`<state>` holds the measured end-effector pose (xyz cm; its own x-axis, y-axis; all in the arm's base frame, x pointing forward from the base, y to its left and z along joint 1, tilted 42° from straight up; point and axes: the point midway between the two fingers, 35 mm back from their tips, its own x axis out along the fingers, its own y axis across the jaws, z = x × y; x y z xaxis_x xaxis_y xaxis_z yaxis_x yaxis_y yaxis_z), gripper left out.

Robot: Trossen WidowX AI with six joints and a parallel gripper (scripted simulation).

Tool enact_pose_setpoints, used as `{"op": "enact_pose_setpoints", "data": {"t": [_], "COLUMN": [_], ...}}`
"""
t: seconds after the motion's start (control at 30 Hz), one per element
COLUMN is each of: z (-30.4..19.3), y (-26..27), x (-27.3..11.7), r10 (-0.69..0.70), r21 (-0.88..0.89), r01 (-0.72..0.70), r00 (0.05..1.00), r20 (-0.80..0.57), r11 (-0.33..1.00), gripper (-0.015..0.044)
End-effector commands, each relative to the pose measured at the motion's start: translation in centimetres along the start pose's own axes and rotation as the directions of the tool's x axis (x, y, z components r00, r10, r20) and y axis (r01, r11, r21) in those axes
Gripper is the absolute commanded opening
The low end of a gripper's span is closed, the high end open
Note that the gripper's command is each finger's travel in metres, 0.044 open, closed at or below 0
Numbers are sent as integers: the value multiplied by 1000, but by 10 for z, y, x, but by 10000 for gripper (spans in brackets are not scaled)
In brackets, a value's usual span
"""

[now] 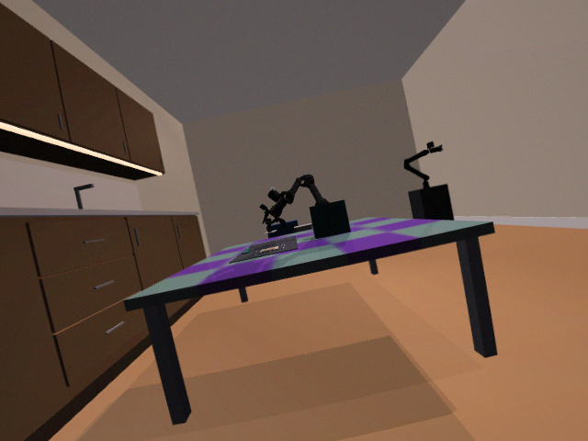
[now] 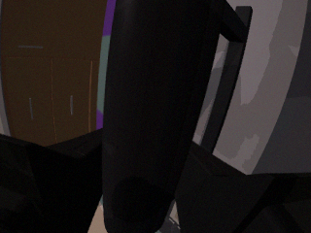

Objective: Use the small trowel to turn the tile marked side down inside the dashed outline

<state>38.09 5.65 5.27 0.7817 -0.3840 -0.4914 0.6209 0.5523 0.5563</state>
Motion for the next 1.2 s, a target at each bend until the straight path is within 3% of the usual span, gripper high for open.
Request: {"op": "enact_pose_setpoints", "data": {"t": [0.0, 0.2, 0.57, 1.17], "z": [0, 4, 66, 157], "y": [0, 1, 3, -25], "x": [0, 2, 21, 22], "r10": [1, 1, -17, -200], "r21": [1, 14, 231, 520], "r01": [-1, -1, -54, -231], "r00": [1000, 1000, 956, 738], "r20": [0, 18, 294, 644], "r11": [1000, 1000, 972, 822], "gripper": [0, 0, 0, 0]}}
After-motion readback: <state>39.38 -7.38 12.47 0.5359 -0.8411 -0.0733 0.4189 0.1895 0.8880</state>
